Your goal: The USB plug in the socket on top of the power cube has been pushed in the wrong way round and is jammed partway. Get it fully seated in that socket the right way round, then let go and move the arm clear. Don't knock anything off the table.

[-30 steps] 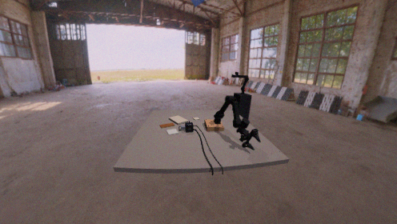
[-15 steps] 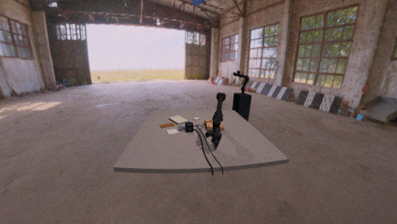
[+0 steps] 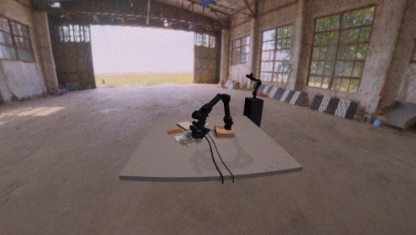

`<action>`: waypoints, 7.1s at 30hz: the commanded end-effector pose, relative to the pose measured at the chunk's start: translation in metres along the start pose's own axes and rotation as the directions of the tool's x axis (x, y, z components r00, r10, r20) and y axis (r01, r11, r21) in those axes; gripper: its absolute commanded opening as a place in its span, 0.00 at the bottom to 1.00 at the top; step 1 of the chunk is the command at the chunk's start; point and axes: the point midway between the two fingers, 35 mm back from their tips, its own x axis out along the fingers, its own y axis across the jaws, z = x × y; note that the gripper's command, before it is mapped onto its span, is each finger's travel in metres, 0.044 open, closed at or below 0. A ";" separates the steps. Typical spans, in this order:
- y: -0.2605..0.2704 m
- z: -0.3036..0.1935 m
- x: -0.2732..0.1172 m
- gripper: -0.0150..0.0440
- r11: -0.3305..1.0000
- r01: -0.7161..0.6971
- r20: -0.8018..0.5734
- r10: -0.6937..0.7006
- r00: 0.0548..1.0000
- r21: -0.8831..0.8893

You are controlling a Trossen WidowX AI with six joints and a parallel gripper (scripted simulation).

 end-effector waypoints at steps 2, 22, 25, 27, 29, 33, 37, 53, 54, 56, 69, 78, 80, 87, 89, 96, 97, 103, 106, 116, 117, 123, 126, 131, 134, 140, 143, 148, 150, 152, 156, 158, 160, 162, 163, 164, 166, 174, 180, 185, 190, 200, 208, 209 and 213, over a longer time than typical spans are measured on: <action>-0.029 0.077 -0.040 1.00 0.955 0.139 0.078 -0.164 0.983 0.262; -0.090 0.146 -0.093 1.00 0.790 0.273 0.071 -0.370 0.926 0.549; -0.091 0.146 -0.090 1.00 0.790 0.273 0.071 -0.370 0.926 0.549; -0.092 0.146 -0.088 1.00 0.790 0.273 0.071 -0.370 0.926 0.549; -0.092 0.146 -0.087 1.00 0.790 0.273 0.071 -0.370 0.926 0.549; -0.094 0.146 -0.083 1.00 0.790 0.273 0.071 -0.370 0.926 0.549; -0.095 0.147 -0.079 1.00 0.790 0.273 0.071 -0.370 0.926 0.549; -0.099 0.147 -0.072 0.87 0.792 0.274 0.069 -0.368 0.927 0.545; -0.099 0.147 -0.072 0.82 0.792 0.274 0.069 -0.368 0.927 0.545; -0.099 0.147 -0.072 0.73 0.792 0.274 0.069 -0.368 0.927 0.545; -0.099 0.147 -0.072 0.25 0.792 0.274 0.069 -0.368 0.927 0.545; -0.099 0.147 -0.072 0.25 0.792 0.274 0.069 -0.368 0.927 0.545; -0.099 0.147 -0.072 0.25 0.792 0.274 0.069 -0.368 0.927 0.545; -0.098 0.147 -0.073 0.25 0.792 0.274 0.069 -0.368 0.927 0.546; -0.098 0.147 -0.074 0.25 0.792 0.274 0.069 -0.368 0.927 0.546; -0.096 0.146 -0.078 0.25 0.792 0.274 0.069 -0.368 0.927 0.546; -0.096 0.146 -0.079 0.25 0.792 0.274 0.069 -0.368 0.927 0.546; -0.094 0.146 -0.082 0.25 0.792 0.274 0.069 -0.368 0.927 0.546; -0.094 0.146 -0.084 0.25 0.792 0.274 0.069 -0.368 0.927 0.546; -0.091 0.145 -0.090 0.25 0.792 0.274 0.069 -0.368 0.927 0.546; -0.091 0.145 -0.091 0.25 0.792 0.274 0.069 -0.368 0.927 0.546; -0.089 0.145 -0.095 0.25 0.792 0.274 0.069 -0.368 0.927 0.546; -0.089 0.145 -0.097 0.25 0.792 0.274 0.069 -0.368 0.927 0.546; -0.088 0.145 -0.099 0.25 0.792 0.274 0.069 -0.368 0.927 0.546; -0.088 0.145 -0.098 0.25 0.790 0.275 0.068 -0.370 0.926 0.548; -0.088 0.145 -0.097 0.25 0.827 0.297 0.067 -0.372 0.926 0.476; -0.088 0.145 -0.097 0.25 0.857 0.315 0.067 -0.372 0.926 0.407; -0.089 0.145 -0.097 0.25 0.898 0.341 0.067 -0.372 0.926 0.278; -0.089 0.145 -0.097 0.25 0.909 0.349 0.067 -0.372 0.926 0.227; -0.089 0.145 -0.097 0.25 0.918 0.356 0.067 -0.372 0.926 0.177; -0.089 0.145 -0.097 0.25 0.927 0.367 0.067 -0.372 0.926 0.073; -0.089 0.145 -0.097 0.25 0.928 0.371 0.067 -0.372 0.926 0.021; -0.089 0.145 -0.097 0.25 0.927 0.374 0.067 -0.372 0.926 -0.031; -0.089 0.145 -0.097 0.25 0.923 0.377 0.067 -0.372 0.926 -0.083; -0.089 0.145 -0.097 0.25 0.920 0.377 0.067 -0.372 0.926 -0.109; -0.089 0.145 -0.097 0.25 0.916 0.378 0.067 -0.372 0.926 -0.135; -0.088 0.145 -0.097 0.25 0.907 0.378 0.067 -0.372 0.926 -0.187; -0.088 0.145 -0.097 0.25 0.846 0.368 0.067 -0.372 0.926 -0.386; -0.088 0.145 -0.097 0.25 0.776 0.350 0.067 -0.372 0.926 -0.526; -0.088 0.145 -0.097 0.25 0.702 0.328 0.067 -0.372 0.926 -0.632; -0.088 0.145 -0.097 0.25 0.617 0.301 0.067 -0.372 0.926 -0.727; -0.088 0.145 -0.097 0.25 0.417 0.231 0.067 -0.372 0.926 -0.879; -0.088 0.145 -0.097 0.25 0.235 0.164 0.067 -0.372 0.926 -0.958; -0.088 0.145 -0.097 0.25 0.211 0.155 0.067 -0.372 0.926 -0.965; -0.088 0.145 -0.097 0.25 0.116 0.118 0.067 -0.372 0.926 -0.986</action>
